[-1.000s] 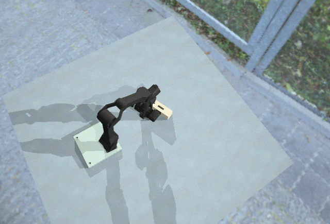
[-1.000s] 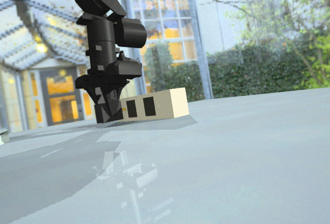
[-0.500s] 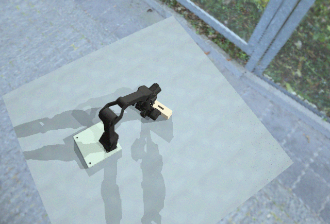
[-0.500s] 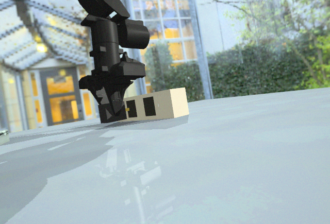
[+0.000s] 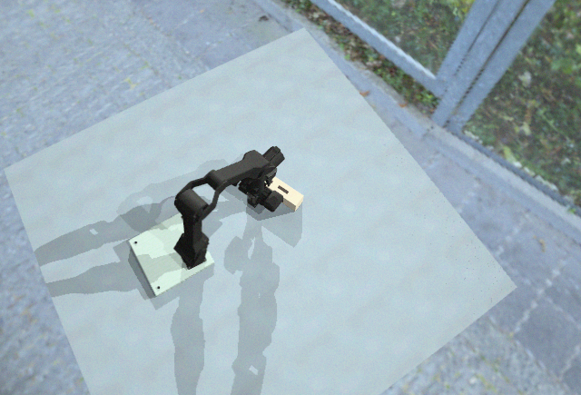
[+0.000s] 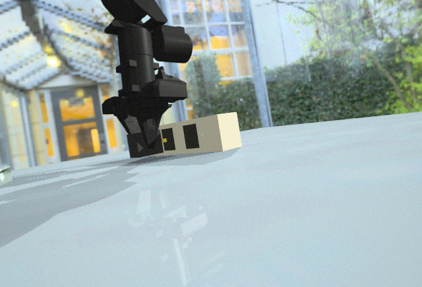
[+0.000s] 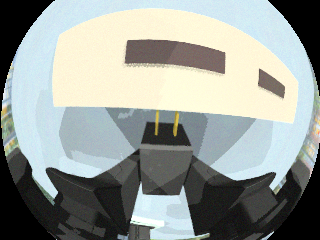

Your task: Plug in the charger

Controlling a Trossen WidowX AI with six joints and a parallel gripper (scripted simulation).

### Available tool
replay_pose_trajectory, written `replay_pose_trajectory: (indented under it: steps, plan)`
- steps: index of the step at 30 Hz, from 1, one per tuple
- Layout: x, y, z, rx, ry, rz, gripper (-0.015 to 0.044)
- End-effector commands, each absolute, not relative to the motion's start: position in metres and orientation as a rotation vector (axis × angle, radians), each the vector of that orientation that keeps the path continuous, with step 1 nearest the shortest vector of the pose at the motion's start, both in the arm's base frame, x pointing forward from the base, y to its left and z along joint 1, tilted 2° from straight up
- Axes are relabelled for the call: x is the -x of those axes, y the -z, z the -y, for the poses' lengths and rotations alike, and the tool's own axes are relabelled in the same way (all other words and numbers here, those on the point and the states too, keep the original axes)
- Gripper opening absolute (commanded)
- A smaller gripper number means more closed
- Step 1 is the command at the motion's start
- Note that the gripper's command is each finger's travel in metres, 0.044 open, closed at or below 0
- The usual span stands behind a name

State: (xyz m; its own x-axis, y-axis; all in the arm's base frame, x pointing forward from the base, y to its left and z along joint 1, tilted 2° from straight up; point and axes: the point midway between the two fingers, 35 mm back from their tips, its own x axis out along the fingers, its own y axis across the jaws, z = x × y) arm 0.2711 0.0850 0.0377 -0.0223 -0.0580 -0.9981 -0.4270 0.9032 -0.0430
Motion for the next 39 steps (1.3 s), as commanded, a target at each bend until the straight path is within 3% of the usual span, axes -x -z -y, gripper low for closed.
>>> replay_pose_trajectory:
  steps: [1,39]
  plan:
    - [-0.273,-0.0375,-0.0848,0.394,-0.304,-1.579,0.0]
    - [-0.2792,-0.0379,-0.0879,0.394,-0.304,-1.578,0.0]
